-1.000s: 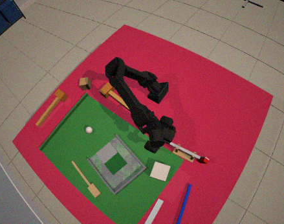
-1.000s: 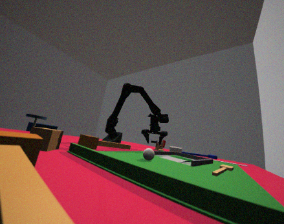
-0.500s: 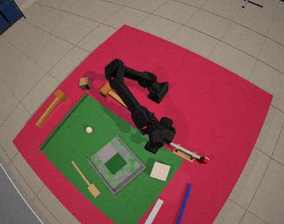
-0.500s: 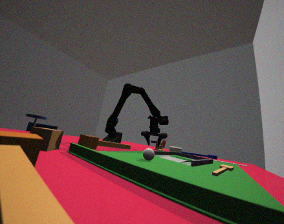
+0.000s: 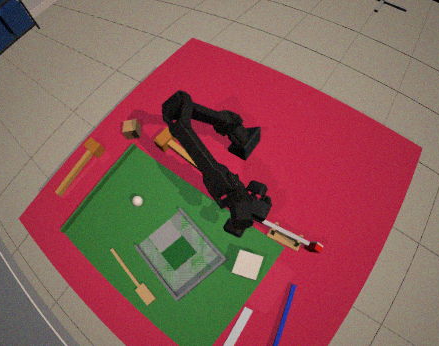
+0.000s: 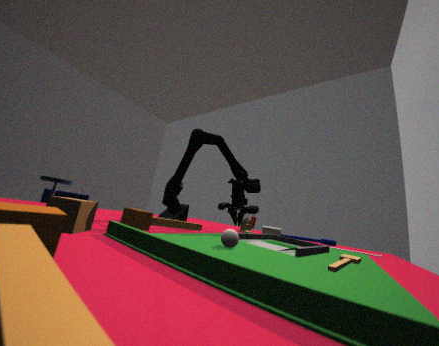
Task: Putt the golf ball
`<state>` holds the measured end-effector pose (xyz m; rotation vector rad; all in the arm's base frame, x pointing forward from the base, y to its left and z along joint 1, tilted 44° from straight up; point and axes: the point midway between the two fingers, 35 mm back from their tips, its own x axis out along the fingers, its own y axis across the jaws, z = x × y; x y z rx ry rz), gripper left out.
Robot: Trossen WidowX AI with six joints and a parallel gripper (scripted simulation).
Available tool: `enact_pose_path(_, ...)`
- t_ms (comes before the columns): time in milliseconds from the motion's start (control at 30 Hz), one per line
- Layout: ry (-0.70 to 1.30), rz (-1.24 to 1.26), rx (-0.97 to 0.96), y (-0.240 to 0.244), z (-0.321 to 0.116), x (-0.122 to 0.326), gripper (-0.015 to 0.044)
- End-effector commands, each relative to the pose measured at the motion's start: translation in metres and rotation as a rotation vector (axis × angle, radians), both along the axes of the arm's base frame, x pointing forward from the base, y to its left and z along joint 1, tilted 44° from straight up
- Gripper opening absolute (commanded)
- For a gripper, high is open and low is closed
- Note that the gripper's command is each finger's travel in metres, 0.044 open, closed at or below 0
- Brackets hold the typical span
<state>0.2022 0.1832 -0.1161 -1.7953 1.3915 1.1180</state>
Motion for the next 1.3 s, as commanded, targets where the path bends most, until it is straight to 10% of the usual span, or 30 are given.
enact_pose_path(0, 0.000, 0.000, 0.000, 0.001, 0.001, 0.000, 0.0000)
enact_pose_path(667, 0.003, 0.000, 0.003, 0.067, 0.073, -0.016, 0.0000)
enact_pose_path(1267, -0.253, -0.341, 0.042, 0.012, 0.151, 0.029, 0.0000)
